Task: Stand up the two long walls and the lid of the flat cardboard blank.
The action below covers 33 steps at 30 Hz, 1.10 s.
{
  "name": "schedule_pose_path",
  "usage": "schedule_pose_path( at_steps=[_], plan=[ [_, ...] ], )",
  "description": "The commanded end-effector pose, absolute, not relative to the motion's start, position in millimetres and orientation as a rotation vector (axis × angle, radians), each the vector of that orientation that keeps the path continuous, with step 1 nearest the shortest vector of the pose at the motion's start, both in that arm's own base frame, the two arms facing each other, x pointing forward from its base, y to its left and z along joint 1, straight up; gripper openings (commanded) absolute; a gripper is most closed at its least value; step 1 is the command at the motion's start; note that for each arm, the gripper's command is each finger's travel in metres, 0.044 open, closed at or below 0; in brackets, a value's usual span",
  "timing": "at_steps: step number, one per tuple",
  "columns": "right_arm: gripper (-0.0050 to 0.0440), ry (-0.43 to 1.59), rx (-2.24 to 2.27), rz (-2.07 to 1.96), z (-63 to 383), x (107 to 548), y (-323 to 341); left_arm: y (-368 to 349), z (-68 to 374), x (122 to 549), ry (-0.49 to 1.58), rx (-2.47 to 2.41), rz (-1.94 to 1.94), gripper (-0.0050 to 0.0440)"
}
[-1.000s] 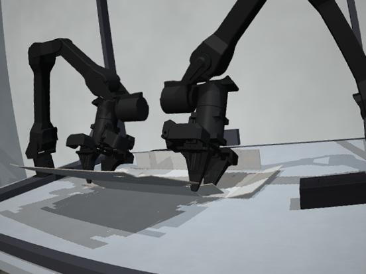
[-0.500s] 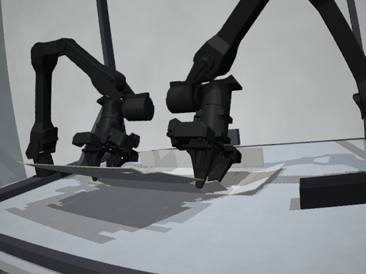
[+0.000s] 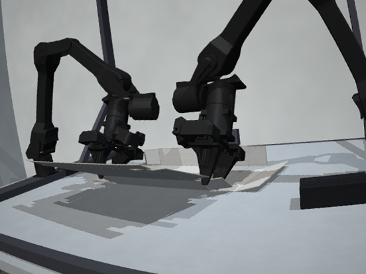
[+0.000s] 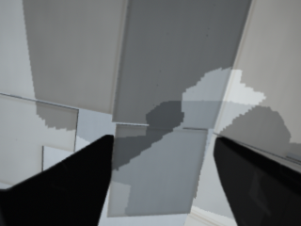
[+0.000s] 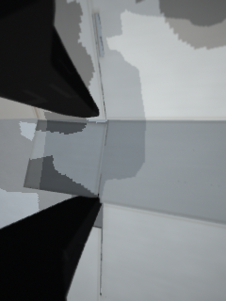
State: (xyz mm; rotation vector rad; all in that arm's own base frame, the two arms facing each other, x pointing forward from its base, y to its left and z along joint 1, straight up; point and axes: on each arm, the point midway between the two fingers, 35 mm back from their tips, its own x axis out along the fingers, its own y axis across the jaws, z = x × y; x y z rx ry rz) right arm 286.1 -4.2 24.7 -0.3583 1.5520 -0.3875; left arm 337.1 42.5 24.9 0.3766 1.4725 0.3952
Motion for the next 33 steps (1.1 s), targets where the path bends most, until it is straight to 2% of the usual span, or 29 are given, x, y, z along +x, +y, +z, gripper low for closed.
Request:
schedule_pose_path(
  at_steps=[1, 17, 19, 33],
  plan=[
    [0.0236, 1.551, -0.353, -0.346, 20.1, 292.0, 13.7, 25.6, 16.5, 337.6, 1.482, 0.347, 0.36, 0.0241],
    [0.0236, 1.57, -0.397, -0.39, 18.4, 294.6, 24.3, 15.5, 14.5, 335.0, 1.448, 0.388, 0.401, 0.0241],
    [0.0284, 1.574, -0.406, -0.399, 21.2, 294.8, 19.6, 20.2, 17.3, 334.7, 1.441, 0.396, 0.409, 0.0289],
    [0.0286, 1.574, -0.405, -0.399, 24.6, 294.3, 20.2, 20.1, 21.0, 335.1, 1.441, 0.396, 0.409, 0.0291]
  ],
)
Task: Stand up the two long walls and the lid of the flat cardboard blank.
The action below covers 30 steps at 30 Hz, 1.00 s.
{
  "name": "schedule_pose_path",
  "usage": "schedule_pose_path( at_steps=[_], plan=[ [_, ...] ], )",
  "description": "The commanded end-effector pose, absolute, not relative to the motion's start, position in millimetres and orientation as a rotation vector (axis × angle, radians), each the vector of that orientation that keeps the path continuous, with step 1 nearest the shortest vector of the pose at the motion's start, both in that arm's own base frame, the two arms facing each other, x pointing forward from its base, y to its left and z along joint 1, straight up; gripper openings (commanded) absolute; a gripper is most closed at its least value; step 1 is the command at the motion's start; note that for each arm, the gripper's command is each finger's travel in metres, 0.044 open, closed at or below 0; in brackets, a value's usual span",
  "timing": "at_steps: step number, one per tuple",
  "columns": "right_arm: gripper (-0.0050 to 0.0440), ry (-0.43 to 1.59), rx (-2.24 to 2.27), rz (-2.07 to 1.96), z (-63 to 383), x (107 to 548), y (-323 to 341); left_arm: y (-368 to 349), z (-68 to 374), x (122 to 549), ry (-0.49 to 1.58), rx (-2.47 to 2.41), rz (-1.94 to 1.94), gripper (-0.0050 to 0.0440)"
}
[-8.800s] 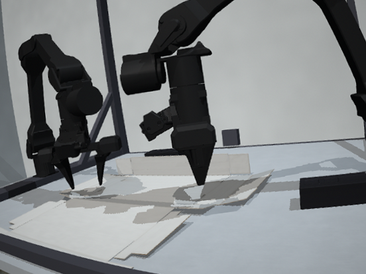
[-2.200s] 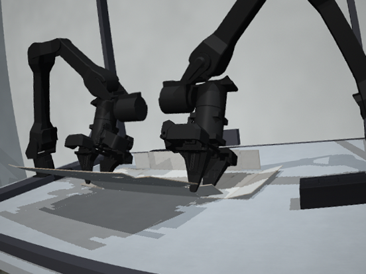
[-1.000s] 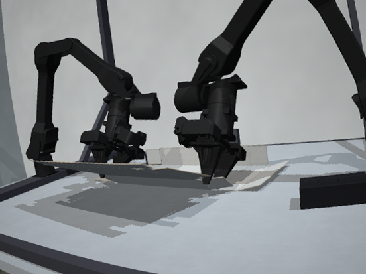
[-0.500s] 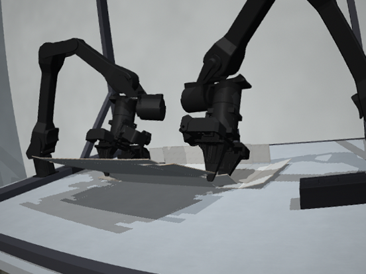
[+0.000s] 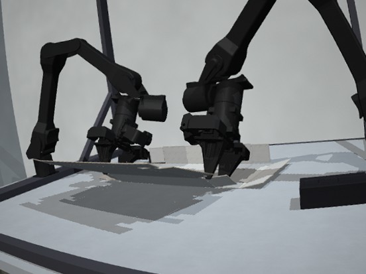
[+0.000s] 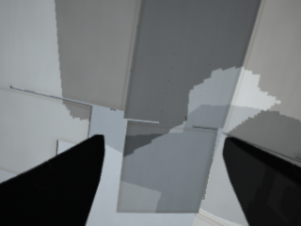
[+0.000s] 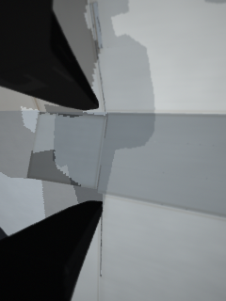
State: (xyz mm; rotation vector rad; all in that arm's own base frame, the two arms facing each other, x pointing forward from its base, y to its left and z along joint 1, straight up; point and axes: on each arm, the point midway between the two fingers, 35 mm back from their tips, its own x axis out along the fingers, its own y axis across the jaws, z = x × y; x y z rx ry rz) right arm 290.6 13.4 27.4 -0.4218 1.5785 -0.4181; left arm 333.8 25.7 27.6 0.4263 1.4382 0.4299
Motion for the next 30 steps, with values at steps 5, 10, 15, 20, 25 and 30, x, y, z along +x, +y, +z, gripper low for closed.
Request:
schedule_pose_path(
  at_steps=[5, 10, 15, 20, 25, 30],
  plan=[
    [0.0286, 1.574, -0.405, -0.399, 26.2, 294.3, 20.2, 20.1, 22.5, 335.1, 1.441, 0.396, 0.409, 0.0291],
    [0.0286, 1.574, -0.405, -0.399, 27.7, 294.2, 20.2, 20.2, 24.0, 335.0, 1.441, 0.396, 0.409, 0.0291],
    [0.0286, 1.574, -0.404, -0.4, 34.0, 294.1, 20.2, 20.3, 30.3, 334.9, 1.441, 0.396, 0.409, 0.0291],
    [0.0286, 1.574, -0.4, -0.396, 42.4, 293.6, -1.7, 19.8, 38.8, 334.8, 1.441, 0.396, 0.409, 0.0291],
    [0.0286, 1.571, -0.393, -0.389, 69.7, 291.1, -25.8, 53.8, 66.8, 336.9, 1.461, 0.381, 0.394, 0.0291],
    [0.0286, 1.57, -0.392, -0.387, 77.5, 290.4, -14.1, 54.9, 79.3, 337.8, 1.463, 0.38, 0.392, 0.0291]
  ],
)
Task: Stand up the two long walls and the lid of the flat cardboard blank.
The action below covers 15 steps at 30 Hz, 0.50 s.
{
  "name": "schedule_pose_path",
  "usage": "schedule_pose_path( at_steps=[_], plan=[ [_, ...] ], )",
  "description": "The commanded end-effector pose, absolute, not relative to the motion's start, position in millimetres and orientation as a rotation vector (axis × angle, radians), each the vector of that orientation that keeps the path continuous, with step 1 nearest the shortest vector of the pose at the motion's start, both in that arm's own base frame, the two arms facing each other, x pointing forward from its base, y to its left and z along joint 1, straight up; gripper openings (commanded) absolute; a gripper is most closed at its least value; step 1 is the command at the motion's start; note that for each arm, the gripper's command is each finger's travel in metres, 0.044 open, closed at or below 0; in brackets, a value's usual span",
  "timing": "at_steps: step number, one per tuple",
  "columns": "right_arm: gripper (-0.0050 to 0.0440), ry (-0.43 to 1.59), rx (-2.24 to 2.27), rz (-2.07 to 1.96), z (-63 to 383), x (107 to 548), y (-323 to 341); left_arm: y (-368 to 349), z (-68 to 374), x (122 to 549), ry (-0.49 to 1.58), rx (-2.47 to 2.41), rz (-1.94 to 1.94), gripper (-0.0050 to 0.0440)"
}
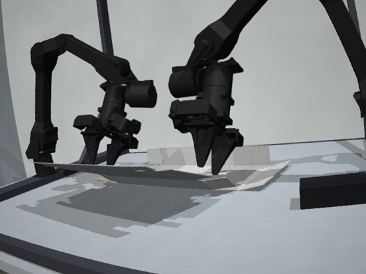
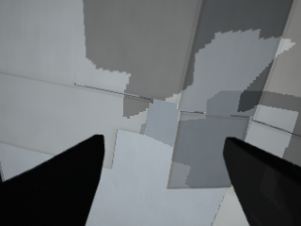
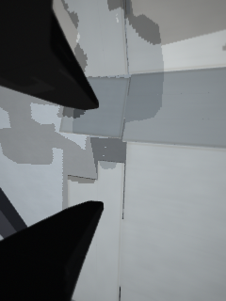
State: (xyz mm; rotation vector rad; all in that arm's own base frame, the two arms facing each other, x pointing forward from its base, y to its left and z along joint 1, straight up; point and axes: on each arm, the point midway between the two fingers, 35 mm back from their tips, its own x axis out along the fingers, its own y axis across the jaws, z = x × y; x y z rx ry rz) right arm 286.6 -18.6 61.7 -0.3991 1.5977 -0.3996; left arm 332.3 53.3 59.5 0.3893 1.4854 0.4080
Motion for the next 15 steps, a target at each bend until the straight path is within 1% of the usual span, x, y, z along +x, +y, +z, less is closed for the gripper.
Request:
schedule_pose_path(
  at_steps=[1, 4, 5, 8, 14, 15],
  plan=[
    [0.0286, 1.57, -0.391, -0.387, 77.5, 291.0, -11.5, 53.3, 79.5, 337.2, 1.463, 0.38, 0.392, 0.0291],
    [0.0286, 1.57, -0.391, -0.387, 77.2, 292.6, -7.2, 49.0, 79.0, 335.5, 1.463, 0.379, 0.392, 0.0291],
    [0.0286, 1.57, -0.391, -0.387, 77.2, 292.6, -7.2, 53.2, 74.5, 336.2, 1.464, 0.379, 0.401, 0.0267],
    [0.0286, 1.57, -0.391, -0.387, 77.2, 292.6, -7.2, 67.5, 82.6, 338.0, 1.491, 0.358, 0.381, 0.0195],
    [0.0286, 1.57, -0.391, -0.387, 77.2, 292.6, -7.2, 138.7, 124.8, 332.2, 1.574, 0.253, 0.275, 0.0051],
    [0.0286, 1.57, -0.391, -0.387, 77.2, 292.6, -7.2, 138.7, 124.8, 332.2, 1.574, 0.253, 0.275, 0.0051]
  ],
)
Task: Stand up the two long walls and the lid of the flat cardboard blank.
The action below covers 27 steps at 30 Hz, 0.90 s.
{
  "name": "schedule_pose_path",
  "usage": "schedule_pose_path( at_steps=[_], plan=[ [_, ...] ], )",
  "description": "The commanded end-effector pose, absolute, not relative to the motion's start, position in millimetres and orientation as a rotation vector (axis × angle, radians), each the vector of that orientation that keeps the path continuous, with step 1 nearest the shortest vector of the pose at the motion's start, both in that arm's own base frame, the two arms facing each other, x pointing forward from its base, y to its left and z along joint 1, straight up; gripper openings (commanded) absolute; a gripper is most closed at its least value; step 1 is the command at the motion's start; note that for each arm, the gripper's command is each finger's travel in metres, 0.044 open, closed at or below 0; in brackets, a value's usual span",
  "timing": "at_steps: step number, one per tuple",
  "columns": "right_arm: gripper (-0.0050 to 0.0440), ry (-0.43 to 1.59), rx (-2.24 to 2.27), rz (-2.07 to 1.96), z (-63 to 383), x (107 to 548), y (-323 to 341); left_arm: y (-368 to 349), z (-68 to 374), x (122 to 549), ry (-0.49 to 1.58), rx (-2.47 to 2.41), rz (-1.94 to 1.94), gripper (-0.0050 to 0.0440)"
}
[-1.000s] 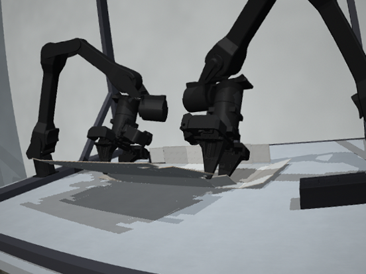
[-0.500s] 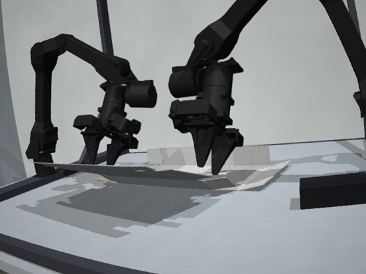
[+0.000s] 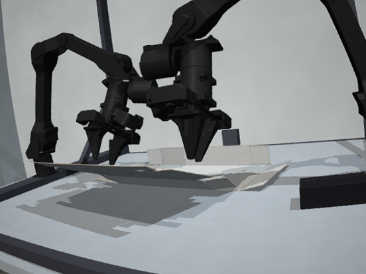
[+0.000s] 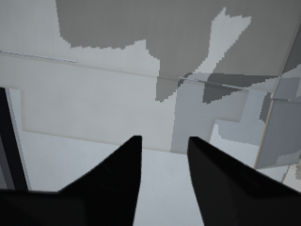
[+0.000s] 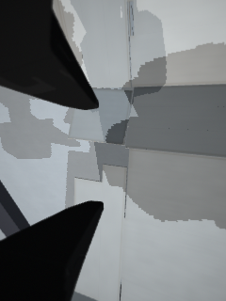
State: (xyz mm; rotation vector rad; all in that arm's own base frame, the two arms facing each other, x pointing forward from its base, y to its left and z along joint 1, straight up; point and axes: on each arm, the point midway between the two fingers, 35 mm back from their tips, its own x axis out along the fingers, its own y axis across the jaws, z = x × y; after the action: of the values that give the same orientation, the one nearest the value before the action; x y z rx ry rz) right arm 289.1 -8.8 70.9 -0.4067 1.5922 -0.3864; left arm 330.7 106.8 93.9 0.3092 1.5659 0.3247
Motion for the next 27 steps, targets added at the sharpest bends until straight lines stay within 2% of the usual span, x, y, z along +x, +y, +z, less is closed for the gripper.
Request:
schedule_pose_path(
  at_steps=[1, 3, 4, 16, 27],
  plan=[
    [0.0286, 1.57, -0.391, -0.387, 77.2, 292.6, -7.2, 138.7, 124.8, 332.2, 1.574, 0.253, 0.275, 0.0051],
    [0.0286, 1.571, -0.391, -0.387, 77.1, 292.6, -7.2, 164.3, 141.1, 323.9, 1.585, 0.214, 0.234, 0.0003],
    [0.0286, 1.571, -0.391, -0.387, 77.1, 292.6, -7.2, 176.8, 149.4, 318.6, 1.586, 0.195, 0.214, 0.0],
    [0.0286, 1.571, -0.391, -0.387, 77.1, 292.6, -7.2, 259.6, 217.1, 252.5, 1.521, 0.079, 0.084, 0.0],
    [0.0286, 1.571, -0.391, -0.387, 77.1, 292.6, -7.2, 266.5, 224.3, 243.2, 1.508, 0.071, 0.074, 0.0]
  ],
)
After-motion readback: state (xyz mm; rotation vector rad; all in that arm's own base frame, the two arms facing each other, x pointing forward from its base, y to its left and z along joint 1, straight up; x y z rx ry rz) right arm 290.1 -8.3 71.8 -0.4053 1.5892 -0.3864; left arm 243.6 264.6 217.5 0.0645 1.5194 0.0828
